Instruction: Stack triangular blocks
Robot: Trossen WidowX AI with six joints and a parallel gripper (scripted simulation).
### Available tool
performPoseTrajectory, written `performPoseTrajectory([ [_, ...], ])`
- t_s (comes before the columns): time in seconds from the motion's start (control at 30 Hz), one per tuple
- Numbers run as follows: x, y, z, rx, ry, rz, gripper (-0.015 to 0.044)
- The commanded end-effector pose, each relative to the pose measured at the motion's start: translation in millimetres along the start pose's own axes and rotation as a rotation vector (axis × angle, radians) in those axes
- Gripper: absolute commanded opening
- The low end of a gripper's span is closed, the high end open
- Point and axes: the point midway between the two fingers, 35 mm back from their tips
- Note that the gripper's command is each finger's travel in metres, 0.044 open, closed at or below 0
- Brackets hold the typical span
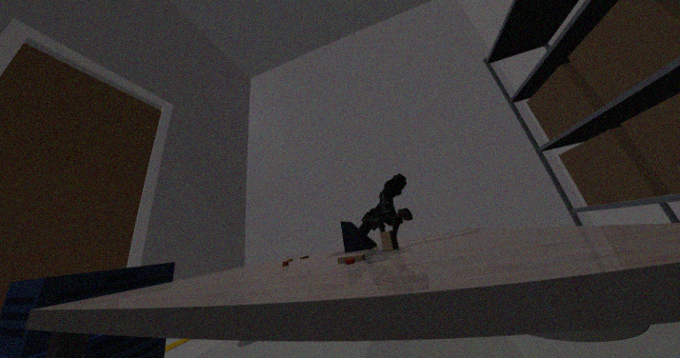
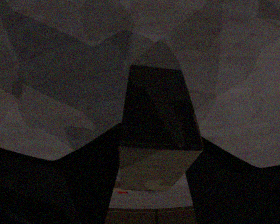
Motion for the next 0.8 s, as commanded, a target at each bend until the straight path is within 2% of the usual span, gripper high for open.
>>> performPoseTrajectory([
  [0.0,0.0,-0.1,0.0,0.0,0.0,0.0,0.0],
  [0.23,0.9,0.1,0.1,-0.002,0.004,0.004,0.0],
  [0.77,0.0,0.1,0.1,0.0,0.0,0.0,0.042],
])
Point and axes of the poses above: the point midway between the two fingers, 35 mm back from their tips, its own z axis out along the fingers, its own y axis across the jaws, x = y × z, and after that the axes turned 15 degrees about z, right-handed
